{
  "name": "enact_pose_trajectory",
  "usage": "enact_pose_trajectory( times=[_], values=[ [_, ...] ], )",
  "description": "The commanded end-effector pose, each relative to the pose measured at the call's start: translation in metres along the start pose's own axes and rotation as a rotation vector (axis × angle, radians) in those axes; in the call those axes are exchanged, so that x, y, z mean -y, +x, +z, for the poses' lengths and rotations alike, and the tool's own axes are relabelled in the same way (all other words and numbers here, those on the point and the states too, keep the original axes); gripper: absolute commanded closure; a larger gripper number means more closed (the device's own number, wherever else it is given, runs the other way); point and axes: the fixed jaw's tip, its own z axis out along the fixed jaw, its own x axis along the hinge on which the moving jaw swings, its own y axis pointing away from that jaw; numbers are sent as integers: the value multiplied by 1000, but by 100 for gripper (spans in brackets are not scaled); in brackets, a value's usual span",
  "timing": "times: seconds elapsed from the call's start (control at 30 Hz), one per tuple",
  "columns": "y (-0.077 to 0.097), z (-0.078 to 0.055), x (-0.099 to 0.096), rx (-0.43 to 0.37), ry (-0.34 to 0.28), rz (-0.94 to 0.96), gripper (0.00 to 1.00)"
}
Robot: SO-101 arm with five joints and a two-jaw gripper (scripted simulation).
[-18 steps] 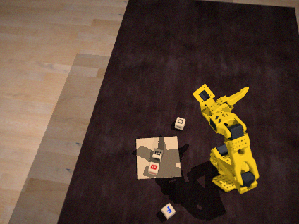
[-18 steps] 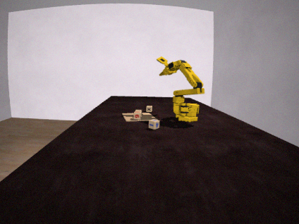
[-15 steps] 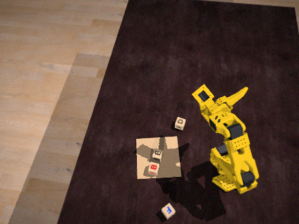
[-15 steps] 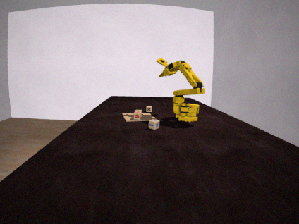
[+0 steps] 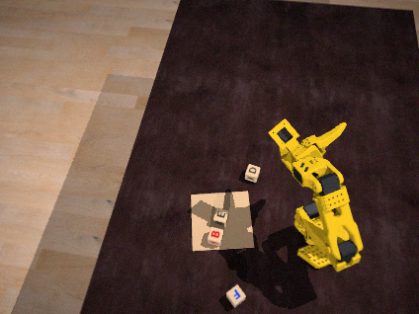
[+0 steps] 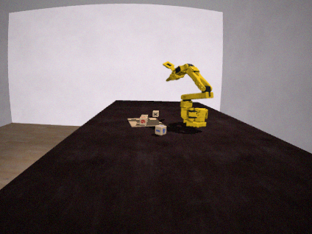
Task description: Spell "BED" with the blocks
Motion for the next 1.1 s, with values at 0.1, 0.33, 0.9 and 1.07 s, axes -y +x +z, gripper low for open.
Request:
enact_pose_trajectory(
  times=[0.1, 0.33, 0.9, 1.07],
  values=[
    [-9, -5, 4, 46, 21, 1, 0],
    [-9, -5, 4, 46, 21, 1, 0],
    [-3, -4, -16, 6, -92, 0, 0],
    [-3, -5, -17, 7, -98, 0, 0]
  ],
)
